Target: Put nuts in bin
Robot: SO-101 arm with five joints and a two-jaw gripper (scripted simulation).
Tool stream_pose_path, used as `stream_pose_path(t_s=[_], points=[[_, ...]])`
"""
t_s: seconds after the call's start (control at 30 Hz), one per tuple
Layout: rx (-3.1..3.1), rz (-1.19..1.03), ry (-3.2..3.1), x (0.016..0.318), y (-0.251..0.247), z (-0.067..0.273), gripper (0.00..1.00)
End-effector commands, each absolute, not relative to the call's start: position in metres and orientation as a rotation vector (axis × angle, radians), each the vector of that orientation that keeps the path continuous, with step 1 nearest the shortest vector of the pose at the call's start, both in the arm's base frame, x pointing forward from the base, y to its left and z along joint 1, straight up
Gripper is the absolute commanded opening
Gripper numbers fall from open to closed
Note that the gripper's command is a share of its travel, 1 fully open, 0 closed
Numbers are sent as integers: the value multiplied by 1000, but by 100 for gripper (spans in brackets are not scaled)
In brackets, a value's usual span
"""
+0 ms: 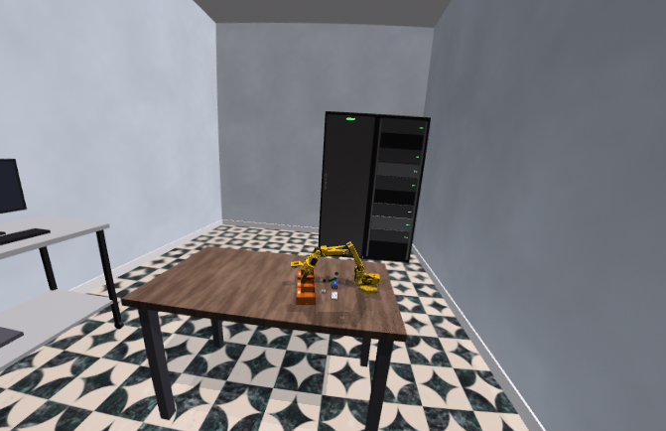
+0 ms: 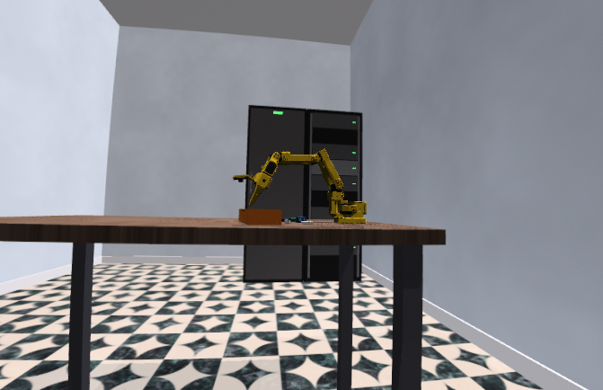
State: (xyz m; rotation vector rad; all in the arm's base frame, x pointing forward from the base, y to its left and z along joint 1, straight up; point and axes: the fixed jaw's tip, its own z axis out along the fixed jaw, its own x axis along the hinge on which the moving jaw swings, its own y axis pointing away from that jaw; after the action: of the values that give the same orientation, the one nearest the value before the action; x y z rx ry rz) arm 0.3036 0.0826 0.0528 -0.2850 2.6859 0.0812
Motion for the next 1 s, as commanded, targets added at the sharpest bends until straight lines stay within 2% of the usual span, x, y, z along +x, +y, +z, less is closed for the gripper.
stream_pose_path(t_s=[0.0, 0.97], points=[[-276, 96, 2632, 309, 86, 67, 100], [-262, 130, 2620, 307, 99, 69, 100]])
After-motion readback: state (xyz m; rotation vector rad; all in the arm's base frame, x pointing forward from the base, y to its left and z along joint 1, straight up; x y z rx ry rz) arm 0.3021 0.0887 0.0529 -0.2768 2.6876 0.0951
